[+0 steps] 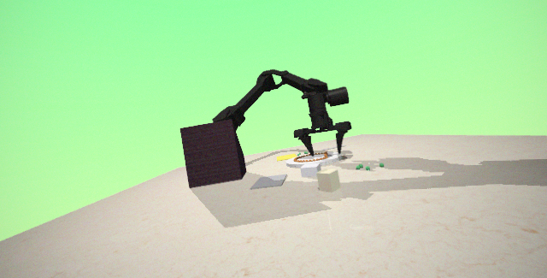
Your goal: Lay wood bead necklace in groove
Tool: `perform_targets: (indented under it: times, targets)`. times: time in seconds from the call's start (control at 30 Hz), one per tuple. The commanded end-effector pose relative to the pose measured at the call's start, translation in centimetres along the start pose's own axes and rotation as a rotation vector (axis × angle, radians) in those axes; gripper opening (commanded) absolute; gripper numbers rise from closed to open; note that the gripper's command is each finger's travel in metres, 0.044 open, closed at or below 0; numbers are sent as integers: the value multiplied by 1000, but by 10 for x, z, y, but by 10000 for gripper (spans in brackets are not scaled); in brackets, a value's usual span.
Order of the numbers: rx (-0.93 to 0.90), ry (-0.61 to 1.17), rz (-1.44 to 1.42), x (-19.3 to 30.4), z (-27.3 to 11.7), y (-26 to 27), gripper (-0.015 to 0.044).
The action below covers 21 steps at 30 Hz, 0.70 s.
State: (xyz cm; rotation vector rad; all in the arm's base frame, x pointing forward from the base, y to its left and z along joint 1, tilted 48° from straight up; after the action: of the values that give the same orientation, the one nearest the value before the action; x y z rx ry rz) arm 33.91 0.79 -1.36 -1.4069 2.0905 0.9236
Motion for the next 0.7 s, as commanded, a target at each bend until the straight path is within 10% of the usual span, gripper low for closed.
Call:
perform_targets:
  times: [0.0,0.37,0.67]
  targets:
    - [0,0,-5,0,-1,0,440]
    - [0,0,-5,0,-1,0,440]
    - [0,1,-383,-12,-32,2,204]
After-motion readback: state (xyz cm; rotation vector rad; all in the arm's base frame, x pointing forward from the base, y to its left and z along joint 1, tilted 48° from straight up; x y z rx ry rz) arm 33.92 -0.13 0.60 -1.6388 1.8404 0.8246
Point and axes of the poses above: the point midway between the two fingers, 35 mm back from their tips, its own z axis out along the fingers, its own y axis across the jaws, x = y × z, the point moved 6 cm from there along -z, back along the fingers, and after that the axes turned 9 degrees about -z, right-handed, at the moved point
